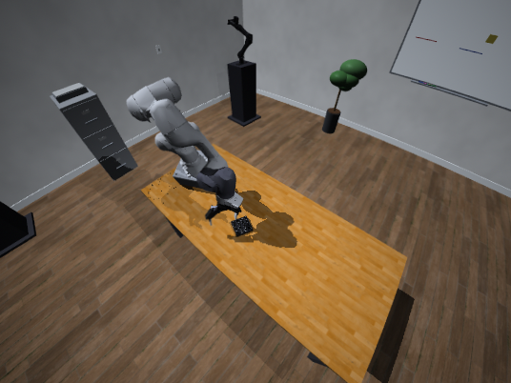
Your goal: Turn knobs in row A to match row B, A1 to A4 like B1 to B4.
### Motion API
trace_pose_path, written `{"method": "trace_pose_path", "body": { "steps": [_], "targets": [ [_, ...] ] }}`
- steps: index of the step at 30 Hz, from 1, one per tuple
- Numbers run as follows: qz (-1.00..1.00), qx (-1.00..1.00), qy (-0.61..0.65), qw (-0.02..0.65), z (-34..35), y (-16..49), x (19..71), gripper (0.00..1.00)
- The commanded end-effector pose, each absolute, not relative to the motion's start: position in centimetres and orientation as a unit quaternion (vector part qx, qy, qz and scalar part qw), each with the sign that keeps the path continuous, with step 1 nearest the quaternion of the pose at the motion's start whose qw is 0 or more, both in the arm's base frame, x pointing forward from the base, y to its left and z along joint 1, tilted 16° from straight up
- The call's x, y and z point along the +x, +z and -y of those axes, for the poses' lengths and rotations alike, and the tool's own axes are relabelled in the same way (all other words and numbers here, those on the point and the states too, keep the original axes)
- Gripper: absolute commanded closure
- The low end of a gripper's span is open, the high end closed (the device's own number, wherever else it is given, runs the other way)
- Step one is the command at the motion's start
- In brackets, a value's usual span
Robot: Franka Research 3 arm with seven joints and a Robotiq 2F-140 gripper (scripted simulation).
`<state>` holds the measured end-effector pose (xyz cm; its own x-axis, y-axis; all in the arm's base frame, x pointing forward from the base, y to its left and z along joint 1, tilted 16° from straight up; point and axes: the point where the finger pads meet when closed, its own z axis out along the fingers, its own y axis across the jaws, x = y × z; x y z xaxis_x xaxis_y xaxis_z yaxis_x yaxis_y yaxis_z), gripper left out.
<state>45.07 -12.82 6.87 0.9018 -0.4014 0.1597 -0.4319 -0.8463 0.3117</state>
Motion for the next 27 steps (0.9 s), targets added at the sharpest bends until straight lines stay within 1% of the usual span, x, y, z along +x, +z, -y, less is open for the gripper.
{"method": "trace_pose_path", "body": {
  "steps": [1, 9, 27],
  "targets": [
    [0.234, 0.958, 0.076, 0.147, 9.6, 5.7, 47.7, 0.0],
    [0.216, 0.967, 0.092, 0.099, 2.9, 3.4, 50.1, 0.0],
    [0.216, 0.967, 0.093, 0.099, 2.8, 3.4, 50.1, 0.0]
  ]
}}
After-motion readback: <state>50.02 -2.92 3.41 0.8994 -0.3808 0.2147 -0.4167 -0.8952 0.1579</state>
